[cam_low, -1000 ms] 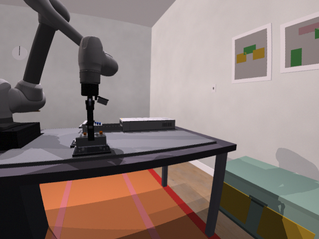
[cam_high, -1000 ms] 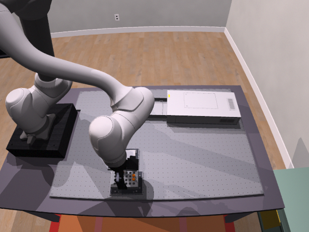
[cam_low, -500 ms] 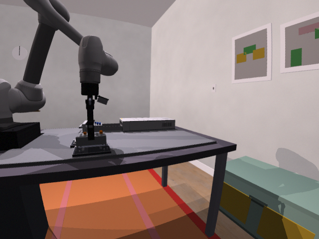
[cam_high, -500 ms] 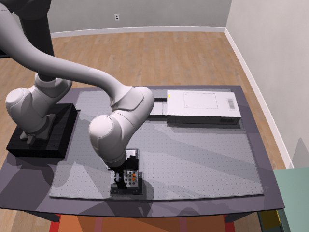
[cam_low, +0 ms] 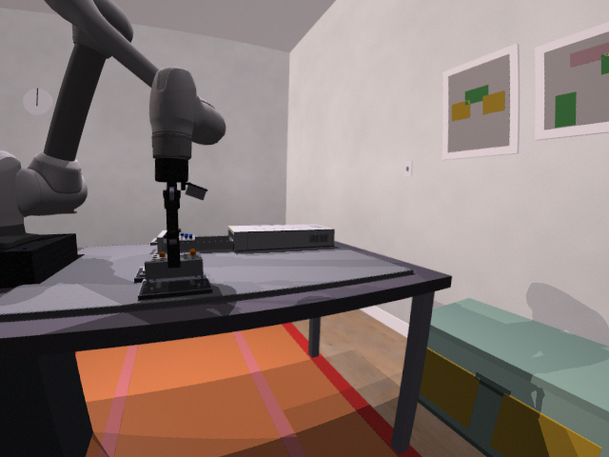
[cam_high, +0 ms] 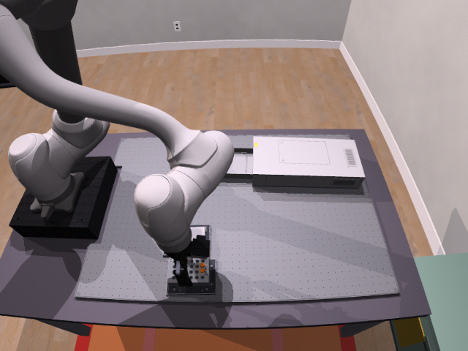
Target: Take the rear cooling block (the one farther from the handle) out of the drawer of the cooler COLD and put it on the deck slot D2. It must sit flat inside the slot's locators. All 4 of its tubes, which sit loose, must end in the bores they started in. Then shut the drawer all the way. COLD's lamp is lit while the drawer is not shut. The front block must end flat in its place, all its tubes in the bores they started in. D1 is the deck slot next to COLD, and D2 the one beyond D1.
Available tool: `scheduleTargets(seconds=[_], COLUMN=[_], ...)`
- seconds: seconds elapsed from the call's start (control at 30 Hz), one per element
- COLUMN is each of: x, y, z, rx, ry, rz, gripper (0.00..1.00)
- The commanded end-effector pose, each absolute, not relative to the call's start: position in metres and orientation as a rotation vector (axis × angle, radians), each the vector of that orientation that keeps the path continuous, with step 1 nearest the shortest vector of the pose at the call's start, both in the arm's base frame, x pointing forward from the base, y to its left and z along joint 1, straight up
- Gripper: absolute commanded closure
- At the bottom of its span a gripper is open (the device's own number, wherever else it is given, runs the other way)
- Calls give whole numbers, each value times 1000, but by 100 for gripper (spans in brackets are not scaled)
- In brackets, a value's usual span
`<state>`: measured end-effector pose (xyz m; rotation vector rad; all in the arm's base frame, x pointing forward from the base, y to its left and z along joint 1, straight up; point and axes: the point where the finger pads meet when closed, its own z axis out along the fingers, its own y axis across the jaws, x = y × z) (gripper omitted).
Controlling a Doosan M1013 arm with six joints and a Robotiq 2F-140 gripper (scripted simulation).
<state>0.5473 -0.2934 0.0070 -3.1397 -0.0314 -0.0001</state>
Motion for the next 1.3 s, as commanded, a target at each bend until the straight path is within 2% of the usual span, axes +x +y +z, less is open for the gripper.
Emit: scheduleTargets(seconds=[0.0,1.27], x=[548,548], y=[-294,-294], z=[8,4], rx=[-3140,-3140], ry=[-31,-31], rz=[-2,-2], gripper=[90,90])
